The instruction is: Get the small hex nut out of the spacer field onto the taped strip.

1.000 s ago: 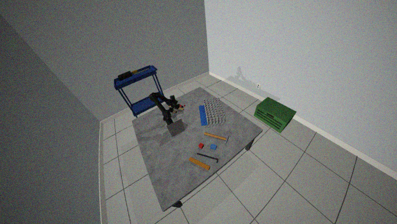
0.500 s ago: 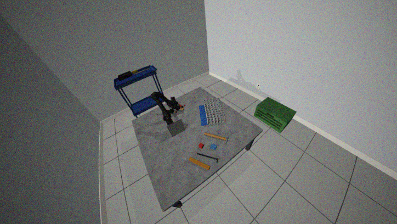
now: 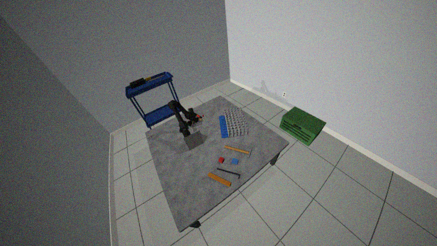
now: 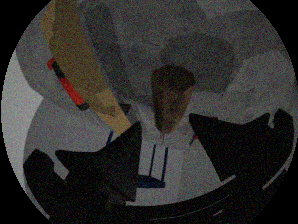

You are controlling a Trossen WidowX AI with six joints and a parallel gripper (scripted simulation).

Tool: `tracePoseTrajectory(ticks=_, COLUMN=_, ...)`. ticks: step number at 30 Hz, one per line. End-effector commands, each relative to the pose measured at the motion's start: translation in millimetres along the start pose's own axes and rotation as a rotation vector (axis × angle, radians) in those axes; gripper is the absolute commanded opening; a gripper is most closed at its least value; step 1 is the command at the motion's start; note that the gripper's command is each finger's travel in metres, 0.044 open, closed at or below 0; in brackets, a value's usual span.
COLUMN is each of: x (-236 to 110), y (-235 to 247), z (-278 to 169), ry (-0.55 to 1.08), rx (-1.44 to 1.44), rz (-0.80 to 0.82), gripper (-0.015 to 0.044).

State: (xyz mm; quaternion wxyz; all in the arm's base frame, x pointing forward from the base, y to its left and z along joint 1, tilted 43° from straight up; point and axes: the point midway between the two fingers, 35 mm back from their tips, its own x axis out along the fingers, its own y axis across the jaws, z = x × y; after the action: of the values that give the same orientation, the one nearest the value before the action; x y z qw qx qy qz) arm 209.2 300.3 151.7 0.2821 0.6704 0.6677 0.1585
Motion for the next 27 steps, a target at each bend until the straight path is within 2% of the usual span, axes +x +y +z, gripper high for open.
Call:
tracePoseTrajectory(ticks=1, x=6, y=-4, z=6, ry=-0.005, rx=0.011, rz=0.0, gripper=0.028)
tracePoseTrajectory(ticks=9, x=14, y=-8, z=11, ry=-0.005, rx=0.012, rz=0.001, gripper=0.028)
tracePoseTrajectory(ticks=12, x=14, y=-8, z=11, ry=-0.005, rx=0.012, rz=0.001, gripper=0.0201)
tracePoseTrajectory(ticks=21, x=14, y=-8, z=11, ry=-0.005, rx=0.012, rz=0.001, gripper=0.0141)
tracePoseTrajectory(ticks=26, x=3, y=2, z=7, ry=-0.011, rx=0.007, rz=-0.005, gripper=0.001)
tracePoseTrajectory(ticks=27, x=0, y=5, z=5, ry=-0.013, rx=0.006, rz=-0.006, gripper=0.0)
